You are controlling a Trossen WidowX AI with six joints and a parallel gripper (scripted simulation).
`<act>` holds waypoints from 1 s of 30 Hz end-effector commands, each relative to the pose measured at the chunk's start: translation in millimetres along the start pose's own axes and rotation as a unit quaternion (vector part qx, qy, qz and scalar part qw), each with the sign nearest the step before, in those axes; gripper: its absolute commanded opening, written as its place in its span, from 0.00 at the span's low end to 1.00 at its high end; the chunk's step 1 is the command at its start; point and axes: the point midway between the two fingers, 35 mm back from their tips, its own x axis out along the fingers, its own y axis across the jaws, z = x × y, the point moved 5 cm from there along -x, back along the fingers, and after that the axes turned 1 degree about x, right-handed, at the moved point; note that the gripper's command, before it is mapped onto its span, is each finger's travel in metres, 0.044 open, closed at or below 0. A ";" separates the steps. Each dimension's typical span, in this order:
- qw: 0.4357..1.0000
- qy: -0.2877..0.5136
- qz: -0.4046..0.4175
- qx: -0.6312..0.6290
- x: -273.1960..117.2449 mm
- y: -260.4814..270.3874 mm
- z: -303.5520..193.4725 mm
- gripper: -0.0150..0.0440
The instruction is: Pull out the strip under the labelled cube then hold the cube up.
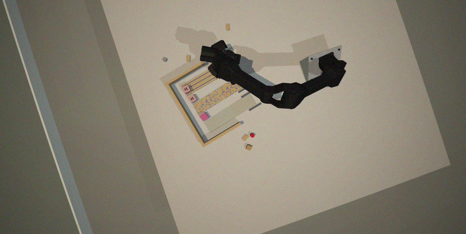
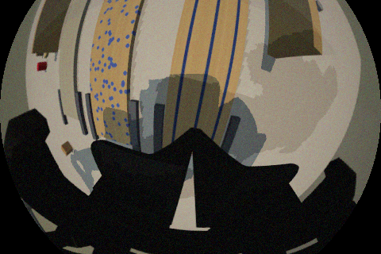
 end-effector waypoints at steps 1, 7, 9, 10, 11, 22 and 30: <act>1.000 -0.001 0.002 0.000 2.9 0.9 1.0 0.25; 1.000 -0.001 0.002 0.000 3.5 0.8 1.2 0.25; 1.000 -0.001 0.002 0.000 3.7 0.7 1.2 0.25; 1.000 -0.001 0.002 0.000 3.8 0.7 1.3 0.25; 1.000 -0.001 0.002 0.000 3.9 0.7 1.3 0.25; 1.000 -0.001 0.002 0.000 5.0 0.4 1.7 0.25; 1.000 -0.001 0.002 0.000 5.7 -0.1 2.0 0.25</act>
